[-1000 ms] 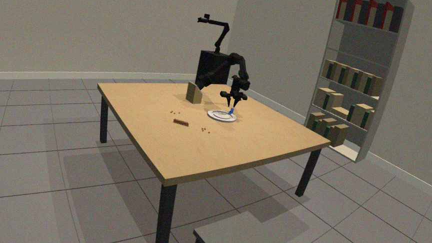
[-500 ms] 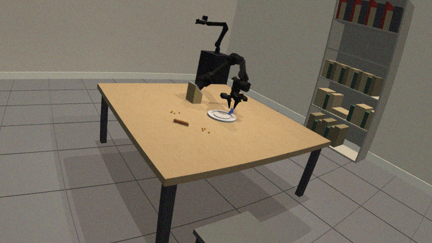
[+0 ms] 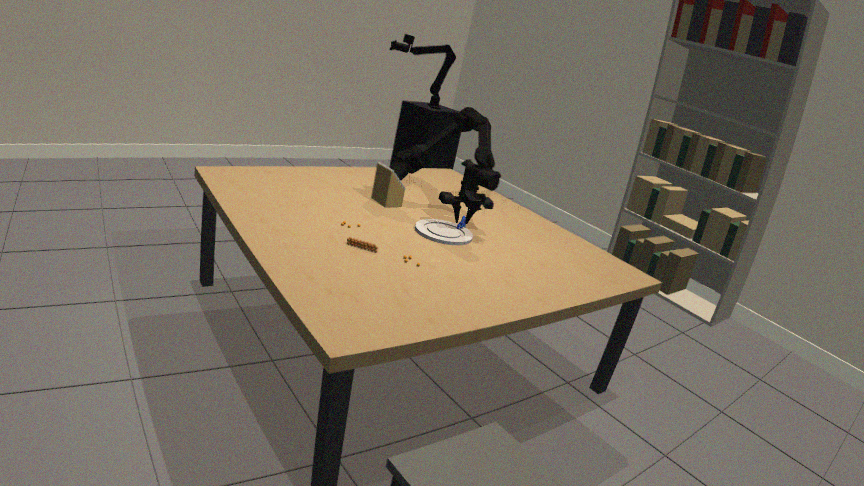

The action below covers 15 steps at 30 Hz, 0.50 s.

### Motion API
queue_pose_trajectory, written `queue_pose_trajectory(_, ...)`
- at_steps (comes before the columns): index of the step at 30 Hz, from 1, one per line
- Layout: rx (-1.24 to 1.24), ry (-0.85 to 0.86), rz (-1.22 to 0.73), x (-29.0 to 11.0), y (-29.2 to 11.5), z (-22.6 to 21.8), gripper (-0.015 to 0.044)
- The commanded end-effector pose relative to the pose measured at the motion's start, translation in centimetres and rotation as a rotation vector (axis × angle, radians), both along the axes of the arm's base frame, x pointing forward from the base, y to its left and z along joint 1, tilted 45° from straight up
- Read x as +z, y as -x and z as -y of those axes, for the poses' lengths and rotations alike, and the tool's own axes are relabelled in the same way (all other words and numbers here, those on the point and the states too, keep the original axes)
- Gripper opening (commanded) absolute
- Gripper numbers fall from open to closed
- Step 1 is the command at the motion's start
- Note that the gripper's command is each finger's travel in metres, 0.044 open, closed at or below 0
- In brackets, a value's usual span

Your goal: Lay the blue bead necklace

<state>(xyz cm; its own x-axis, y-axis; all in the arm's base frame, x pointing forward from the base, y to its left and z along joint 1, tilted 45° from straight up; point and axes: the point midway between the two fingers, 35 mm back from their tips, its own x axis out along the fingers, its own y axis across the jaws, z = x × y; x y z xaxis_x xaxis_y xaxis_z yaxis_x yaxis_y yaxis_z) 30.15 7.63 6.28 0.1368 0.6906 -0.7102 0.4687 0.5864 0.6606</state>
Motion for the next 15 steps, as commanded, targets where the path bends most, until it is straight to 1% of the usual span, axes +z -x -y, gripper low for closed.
queue_pose_trajectory(1,-0.001,0.0,-0.008,-0.48,0.14,-0.37,0.016)
queue_pose_trajectory(4,-0.001,0.0,-0.008,-0.48,0.14,-0.37,0.016)
queue_pose_trajectory(10,0.001,-0.001,-0.002,-0.25,0.04,-0.25,0.0002)
queue_pose_trajectory(15,0.001,-0.001,-0.002,-0.25,0.04,-0.25,0.0)
